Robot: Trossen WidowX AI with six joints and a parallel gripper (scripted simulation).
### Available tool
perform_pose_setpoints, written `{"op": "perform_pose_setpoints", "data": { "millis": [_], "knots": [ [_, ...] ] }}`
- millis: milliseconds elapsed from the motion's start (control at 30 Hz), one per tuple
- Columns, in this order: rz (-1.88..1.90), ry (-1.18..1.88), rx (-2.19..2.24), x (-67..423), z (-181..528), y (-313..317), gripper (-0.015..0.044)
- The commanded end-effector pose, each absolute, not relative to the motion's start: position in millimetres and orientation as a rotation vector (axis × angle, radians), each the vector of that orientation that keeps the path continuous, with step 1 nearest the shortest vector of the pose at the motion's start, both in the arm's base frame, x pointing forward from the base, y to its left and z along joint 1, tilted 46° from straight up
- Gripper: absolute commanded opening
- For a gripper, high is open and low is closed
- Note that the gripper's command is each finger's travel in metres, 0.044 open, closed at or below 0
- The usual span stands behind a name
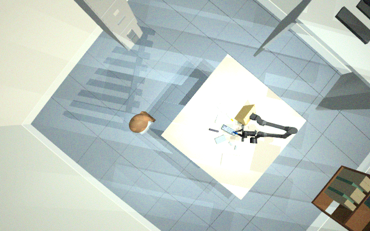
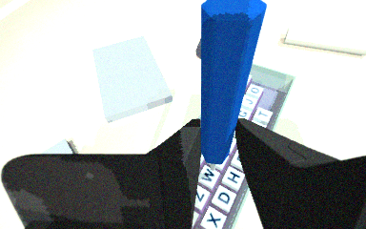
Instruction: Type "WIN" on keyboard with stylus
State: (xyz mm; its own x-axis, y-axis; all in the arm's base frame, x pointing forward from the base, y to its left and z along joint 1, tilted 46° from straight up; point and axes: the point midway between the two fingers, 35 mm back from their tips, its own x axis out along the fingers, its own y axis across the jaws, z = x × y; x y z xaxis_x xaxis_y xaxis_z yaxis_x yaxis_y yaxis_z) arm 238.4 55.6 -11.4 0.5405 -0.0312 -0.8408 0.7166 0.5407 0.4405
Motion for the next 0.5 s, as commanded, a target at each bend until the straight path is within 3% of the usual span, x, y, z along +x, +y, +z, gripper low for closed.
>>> {"op": "perform_pose_setpoints", "data": {
  "millis": [0, 267, 367, 467],
  "knots": [
    [-0.519, 0.891, 0.899, 241.6, -1.6, 47.6, 0.0081],
    [-0.527, 0.890, 0.897, 240.2, 3.2, 39.5, 0.0083],
    [-0.527, 0.890, 0.897, 240.2, 3.2, 39.5, 0.0063],
    [-0.528, 0.891, 0.897, 242.2, 1.5, 38.2, 0.0000]
  ]
}}
